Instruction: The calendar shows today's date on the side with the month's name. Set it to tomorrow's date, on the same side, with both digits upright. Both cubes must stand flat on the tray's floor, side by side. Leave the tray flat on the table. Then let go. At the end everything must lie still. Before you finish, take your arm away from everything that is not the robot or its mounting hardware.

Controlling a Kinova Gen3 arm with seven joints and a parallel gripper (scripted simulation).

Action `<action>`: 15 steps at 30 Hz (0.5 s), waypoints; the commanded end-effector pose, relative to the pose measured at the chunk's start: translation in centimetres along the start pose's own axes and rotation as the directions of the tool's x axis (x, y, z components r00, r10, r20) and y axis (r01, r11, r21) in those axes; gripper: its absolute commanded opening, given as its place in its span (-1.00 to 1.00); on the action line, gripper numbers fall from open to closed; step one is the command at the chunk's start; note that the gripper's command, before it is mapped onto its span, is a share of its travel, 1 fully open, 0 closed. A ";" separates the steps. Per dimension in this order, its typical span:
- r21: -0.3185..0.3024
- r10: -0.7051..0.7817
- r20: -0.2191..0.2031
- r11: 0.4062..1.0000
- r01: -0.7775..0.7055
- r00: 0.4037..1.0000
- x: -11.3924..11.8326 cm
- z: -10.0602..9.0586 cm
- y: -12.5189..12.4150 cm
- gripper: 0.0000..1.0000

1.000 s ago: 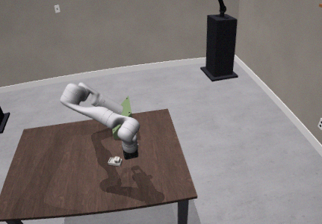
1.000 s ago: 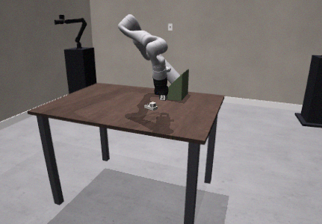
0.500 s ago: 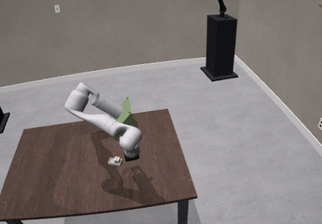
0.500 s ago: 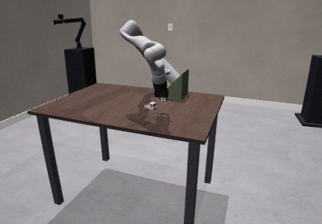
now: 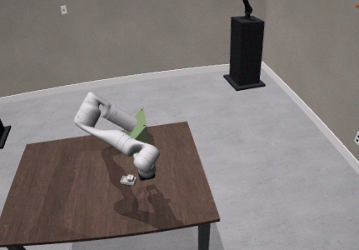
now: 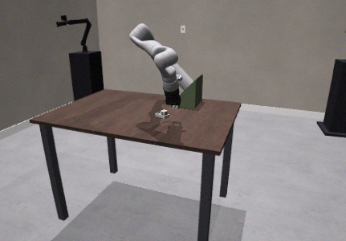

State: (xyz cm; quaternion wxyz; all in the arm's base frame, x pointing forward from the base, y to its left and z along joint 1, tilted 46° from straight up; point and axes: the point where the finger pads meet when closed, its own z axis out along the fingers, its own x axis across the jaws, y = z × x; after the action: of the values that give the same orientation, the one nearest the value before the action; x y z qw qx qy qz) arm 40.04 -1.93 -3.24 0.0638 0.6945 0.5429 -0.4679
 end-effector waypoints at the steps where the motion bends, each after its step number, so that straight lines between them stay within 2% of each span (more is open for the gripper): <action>1: 0.019 0.004 0.000 1.000 -0.004 1.000 0.2 0.2 0.3 0.14; 15: 0.160 0.004 0.000 0.987 -0.004 1.000 0.2 0.2 0.5 0.14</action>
State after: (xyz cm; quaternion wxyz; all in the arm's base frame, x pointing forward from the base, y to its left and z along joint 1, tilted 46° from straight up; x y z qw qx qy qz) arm 40.38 -1.84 -2.97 0.0147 0.6974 0.5075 -0.5059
